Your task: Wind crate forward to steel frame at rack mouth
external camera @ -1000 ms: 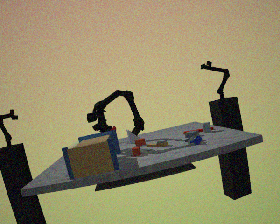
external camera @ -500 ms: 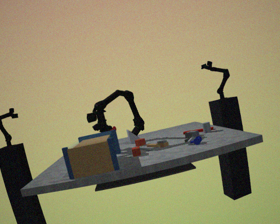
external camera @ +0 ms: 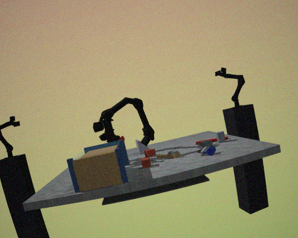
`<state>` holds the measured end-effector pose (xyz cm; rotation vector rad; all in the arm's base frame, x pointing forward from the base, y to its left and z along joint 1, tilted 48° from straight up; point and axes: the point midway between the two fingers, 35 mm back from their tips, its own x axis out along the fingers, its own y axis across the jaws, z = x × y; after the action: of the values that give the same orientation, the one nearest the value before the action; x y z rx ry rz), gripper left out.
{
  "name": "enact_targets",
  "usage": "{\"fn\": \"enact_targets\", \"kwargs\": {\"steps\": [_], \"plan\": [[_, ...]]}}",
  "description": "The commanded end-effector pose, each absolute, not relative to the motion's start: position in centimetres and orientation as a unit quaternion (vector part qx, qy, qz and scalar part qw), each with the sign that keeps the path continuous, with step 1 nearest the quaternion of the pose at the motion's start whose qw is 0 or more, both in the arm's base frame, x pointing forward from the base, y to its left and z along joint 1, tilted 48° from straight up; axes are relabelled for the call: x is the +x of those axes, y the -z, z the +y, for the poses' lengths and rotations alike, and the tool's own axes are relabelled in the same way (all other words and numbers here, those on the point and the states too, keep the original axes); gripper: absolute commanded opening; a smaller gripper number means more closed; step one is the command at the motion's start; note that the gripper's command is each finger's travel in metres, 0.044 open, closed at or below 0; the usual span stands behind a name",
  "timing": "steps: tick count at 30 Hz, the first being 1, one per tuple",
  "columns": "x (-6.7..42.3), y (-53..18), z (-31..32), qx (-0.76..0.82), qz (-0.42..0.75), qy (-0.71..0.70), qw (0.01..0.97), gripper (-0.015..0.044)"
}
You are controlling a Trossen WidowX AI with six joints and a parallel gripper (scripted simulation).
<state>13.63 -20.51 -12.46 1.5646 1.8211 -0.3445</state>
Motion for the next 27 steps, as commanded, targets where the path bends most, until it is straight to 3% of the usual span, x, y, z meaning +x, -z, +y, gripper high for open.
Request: {"fn": "enact_targets", "kwargs": {"steps": [1, 27], "plan": [[13.68, 12.75, -20.24, 0.605, 0.705, 0.14, 0.344, 0.0], [13.37, 12.84, -20.32, 0.589, 0.711, 0.114, 0.368, 0.0]]}}
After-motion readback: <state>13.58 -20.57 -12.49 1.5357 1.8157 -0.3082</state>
